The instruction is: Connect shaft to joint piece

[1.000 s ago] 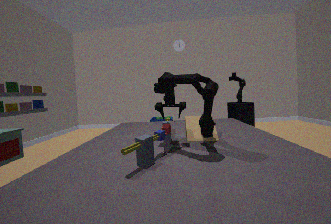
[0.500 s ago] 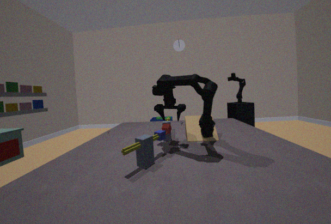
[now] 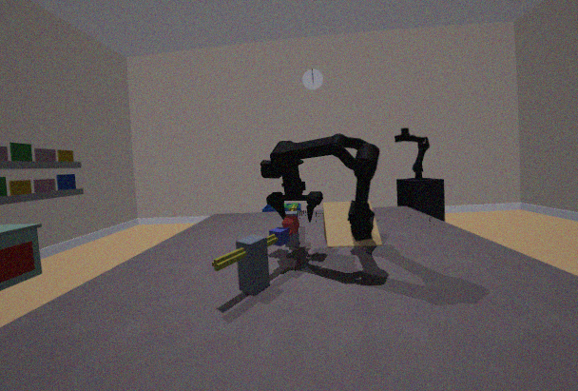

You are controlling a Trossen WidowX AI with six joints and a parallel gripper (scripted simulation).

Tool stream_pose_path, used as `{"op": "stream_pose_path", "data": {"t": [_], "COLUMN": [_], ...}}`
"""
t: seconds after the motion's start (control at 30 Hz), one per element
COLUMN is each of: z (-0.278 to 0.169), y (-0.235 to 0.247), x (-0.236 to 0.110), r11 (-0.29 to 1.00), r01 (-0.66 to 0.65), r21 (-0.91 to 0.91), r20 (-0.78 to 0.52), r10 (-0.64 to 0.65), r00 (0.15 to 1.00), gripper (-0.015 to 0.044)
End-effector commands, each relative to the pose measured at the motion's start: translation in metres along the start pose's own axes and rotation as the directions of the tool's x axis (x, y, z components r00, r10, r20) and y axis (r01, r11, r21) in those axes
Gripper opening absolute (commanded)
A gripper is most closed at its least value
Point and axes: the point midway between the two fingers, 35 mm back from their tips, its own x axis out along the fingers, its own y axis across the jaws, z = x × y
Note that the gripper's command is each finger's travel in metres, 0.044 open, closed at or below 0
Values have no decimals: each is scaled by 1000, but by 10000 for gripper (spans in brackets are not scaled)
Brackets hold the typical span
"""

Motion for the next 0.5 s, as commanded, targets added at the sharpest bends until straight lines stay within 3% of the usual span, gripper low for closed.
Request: {"op": "stream_pose_path", "data": {"t": [0.0,0.23,0.47], "z": [-18,-50,-51], "y": [-1,-3,-3], "x": [-5,-11,-4], "r11": [1000,1000,1000], "r01": [-10,-9,-9], "r21": [-4,-5,-5], "r20": [-4,-7,-7], "r10": [10,9,9], "r00": [1000,1000,1000], "gripper": [440,440,440]}}
